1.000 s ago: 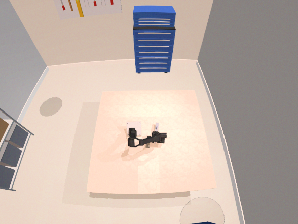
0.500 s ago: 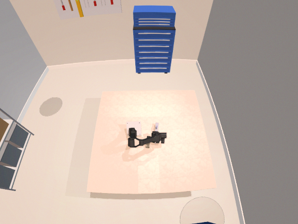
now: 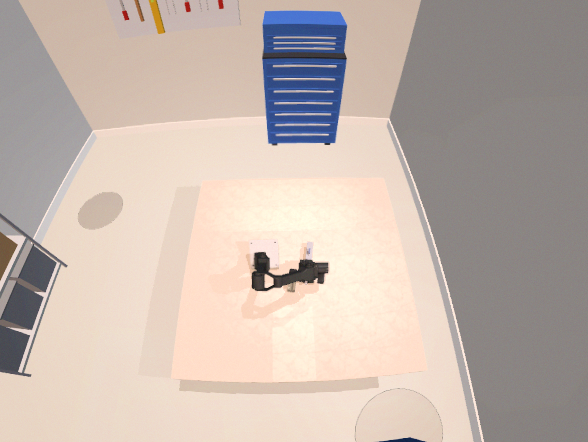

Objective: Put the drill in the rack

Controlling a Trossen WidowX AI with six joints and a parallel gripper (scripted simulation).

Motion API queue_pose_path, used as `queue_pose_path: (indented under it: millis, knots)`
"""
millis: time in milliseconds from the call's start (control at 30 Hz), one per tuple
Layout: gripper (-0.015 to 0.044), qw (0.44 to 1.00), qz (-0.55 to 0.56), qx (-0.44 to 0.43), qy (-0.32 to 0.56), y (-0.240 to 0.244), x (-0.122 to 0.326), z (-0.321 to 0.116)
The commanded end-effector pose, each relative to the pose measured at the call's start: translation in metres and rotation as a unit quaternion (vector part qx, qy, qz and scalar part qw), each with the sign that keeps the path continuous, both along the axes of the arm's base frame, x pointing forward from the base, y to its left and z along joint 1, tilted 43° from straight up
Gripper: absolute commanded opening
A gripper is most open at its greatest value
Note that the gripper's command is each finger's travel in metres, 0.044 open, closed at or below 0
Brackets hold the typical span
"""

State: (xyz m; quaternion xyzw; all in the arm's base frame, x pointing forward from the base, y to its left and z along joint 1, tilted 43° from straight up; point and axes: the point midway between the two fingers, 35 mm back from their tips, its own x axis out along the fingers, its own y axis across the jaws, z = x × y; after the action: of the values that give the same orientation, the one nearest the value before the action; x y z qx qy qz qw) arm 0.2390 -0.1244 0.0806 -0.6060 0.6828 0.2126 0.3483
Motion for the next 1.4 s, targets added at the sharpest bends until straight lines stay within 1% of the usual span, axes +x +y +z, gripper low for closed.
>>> queue_pose_path:
  millis: [0,1367]
  knots:
    - [0.0000,1.000,0.002,-0.001,0.000,-0.003,0.000,0.004]
    - [0.0000,1.000,0.002,-0.003,-0.001,-0.039,-0.010,0.050]
